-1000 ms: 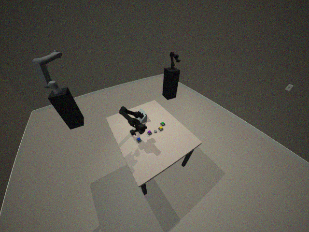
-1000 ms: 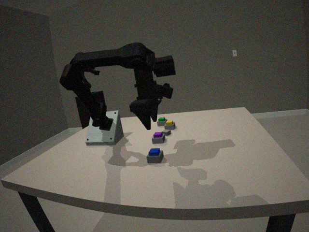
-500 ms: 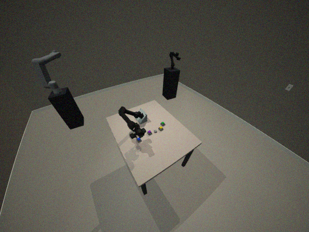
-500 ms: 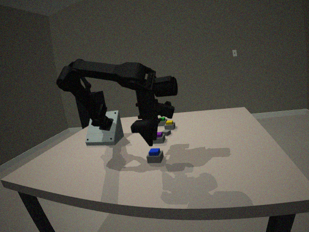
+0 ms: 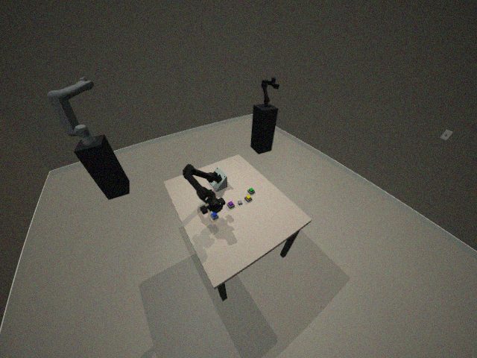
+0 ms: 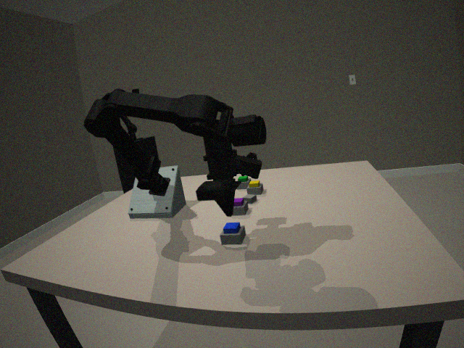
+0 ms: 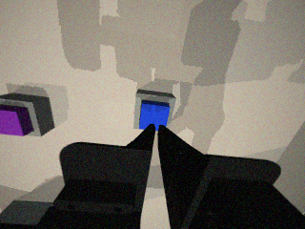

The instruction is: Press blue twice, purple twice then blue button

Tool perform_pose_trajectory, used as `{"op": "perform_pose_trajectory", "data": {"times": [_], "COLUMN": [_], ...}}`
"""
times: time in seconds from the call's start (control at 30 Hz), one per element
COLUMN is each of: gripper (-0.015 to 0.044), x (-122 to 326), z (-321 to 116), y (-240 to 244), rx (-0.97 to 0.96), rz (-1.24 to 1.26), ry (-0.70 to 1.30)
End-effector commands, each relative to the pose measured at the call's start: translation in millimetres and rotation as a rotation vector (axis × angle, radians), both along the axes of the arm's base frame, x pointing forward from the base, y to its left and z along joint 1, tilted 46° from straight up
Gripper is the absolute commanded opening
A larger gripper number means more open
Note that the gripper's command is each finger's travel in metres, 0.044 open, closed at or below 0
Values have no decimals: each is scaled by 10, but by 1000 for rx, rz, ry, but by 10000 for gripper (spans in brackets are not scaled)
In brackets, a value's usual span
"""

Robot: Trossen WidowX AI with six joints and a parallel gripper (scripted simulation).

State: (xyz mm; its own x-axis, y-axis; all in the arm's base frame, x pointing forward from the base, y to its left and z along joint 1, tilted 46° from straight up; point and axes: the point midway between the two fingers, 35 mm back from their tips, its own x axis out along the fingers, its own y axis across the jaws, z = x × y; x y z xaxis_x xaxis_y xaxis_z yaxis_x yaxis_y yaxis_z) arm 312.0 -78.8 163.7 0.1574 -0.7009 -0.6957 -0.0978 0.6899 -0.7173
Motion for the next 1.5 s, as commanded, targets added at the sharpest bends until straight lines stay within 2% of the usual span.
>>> {"op": "perform_pose_trajectory", "data": {"times": [0.0, 0.63, 1.27, 1.47], "gripper": [20, 20, 20, 20], "x": [1, 45, 46, -8], "z": [-33, -237, -244, -5], "y": [-23, -235, -242, 4], "rx": [0, -2, -2, 0], "rz": [2, 2, 2, 2], "ry": [4, 3, 3, 4]}}
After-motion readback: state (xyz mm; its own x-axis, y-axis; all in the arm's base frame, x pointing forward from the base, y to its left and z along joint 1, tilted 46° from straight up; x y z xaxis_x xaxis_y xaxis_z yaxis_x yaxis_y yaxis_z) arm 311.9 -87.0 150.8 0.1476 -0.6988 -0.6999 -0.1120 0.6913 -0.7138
